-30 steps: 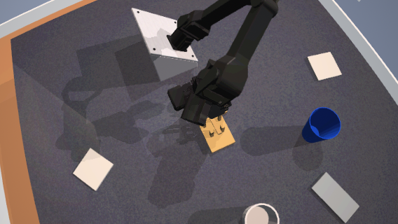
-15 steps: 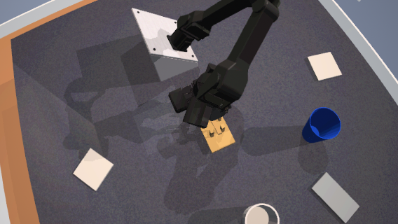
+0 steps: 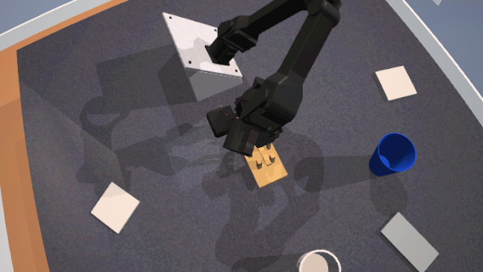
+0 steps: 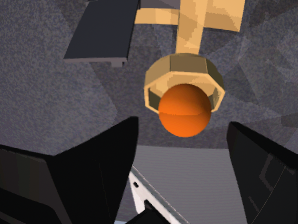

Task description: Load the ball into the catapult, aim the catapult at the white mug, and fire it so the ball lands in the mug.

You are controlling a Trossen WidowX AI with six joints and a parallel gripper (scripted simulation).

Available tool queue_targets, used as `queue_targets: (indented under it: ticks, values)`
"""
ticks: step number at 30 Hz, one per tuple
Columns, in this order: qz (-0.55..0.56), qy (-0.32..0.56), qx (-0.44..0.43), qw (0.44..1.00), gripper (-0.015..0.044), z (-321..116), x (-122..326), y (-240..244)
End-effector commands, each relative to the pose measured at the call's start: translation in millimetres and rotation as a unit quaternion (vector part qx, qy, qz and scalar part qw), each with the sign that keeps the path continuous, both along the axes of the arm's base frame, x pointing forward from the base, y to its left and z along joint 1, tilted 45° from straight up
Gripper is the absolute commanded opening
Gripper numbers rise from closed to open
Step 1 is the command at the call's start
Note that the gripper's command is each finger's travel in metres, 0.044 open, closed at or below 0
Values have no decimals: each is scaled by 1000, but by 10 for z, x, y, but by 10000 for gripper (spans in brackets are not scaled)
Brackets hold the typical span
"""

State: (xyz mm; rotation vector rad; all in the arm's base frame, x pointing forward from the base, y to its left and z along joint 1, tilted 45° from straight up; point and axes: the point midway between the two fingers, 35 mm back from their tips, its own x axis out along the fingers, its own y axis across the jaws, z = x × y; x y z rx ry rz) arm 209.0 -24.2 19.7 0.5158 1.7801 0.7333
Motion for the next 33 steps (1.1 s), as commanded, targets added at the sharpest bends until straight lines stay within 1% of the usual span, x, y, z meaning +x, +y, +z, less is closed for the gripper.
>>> queue_targets:
  ticks: [1, 3, 5, 7, 8, 9, 16, 22, 27, 33]
  values:
    - [-18, -27, -24, 999, 341, 275, 48, -315]
    - [-33, -43, -44, 998, 394, 556, 3, -579]
    - [-43, -52, -58, 996, 440, 743, -57, -734]
    - [-44, -53, -60, 996, 440, 766, -66, -753]
    - [-45, -49, -52, 996, 440, 626, 1, -659]
    - [-51, -54, -56, 996, 440, 623, 58, -686]
    - [-132, -119, -101, 979, 440, 626, 855, -1025]
    - [-199, -186, -117, 955, 440, 724, 1584, -1276]
    - [-251, -241, -113, 931, 440, 873, 2157, -1436]
    - [-311, -303, -85, 897, 440, 1131, 2808, -1579]
